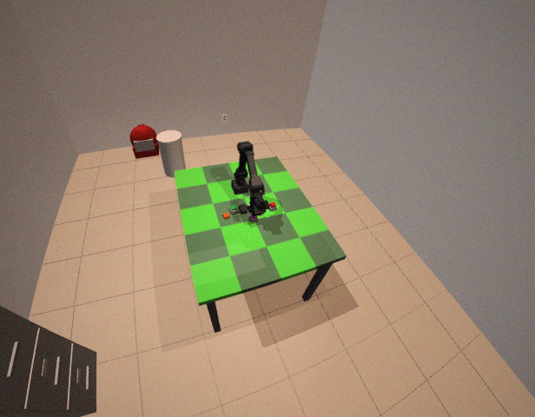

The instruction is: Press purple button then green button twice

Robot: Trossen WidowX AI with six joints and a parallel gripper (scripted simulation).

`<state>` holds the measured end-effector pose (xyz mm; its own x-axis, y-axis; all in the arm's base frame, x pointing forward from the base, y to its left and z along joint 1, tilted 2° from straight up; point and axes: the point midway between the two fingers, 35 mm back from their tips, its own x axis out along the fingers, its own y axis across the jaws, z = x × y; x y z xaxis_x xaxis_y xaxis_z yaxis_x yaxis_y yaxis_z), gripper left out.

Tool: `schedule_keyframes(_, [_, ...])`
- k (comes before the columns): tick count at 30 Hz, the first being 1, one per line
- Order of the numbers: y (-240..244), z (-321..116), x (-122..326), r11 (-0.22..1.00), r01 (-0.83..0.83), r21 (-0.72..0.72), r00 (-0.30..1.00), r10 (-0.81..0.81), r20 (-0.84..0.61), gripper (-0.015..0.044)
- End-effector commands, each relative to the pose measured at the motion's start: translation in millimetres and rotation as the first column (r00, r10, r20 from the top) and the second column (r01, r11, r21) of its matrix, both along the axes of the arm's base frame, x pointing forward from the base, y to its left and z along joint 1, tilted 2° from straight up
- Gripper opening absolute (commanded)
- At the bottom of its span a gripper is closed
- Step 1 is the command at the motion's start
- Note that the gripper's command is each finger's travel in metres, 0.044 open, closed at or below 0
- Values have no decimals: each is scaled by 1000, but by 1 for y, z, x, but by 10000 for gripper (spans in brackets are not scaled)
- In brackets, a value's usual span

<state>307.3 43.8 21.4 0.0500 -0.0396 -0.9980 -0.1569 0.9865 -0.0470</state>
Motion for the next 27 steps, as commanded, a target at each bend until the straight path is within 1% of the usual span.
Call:
schedule_keyframes(1, [1,-1,0,1000,-1,5,1000,1,-3,20])
schedule_keyframes(6, [1,-1,0,1000,-1,5,1000,1,-3,20])
schedule_keyframes(10, [2,29,-1,1000,-1,5,1000,1,-2,20])
schedule_keyframes(16, [2,34,-1,1000,-1,5,1000,1,-2,20])
schedule_keyframes(21, [4,90,-4,1000,-1,6,1000,1,-2,20])
schedule_keyframes(27, [2,93,-5,1000,-1,5,1000,1,-2,20])
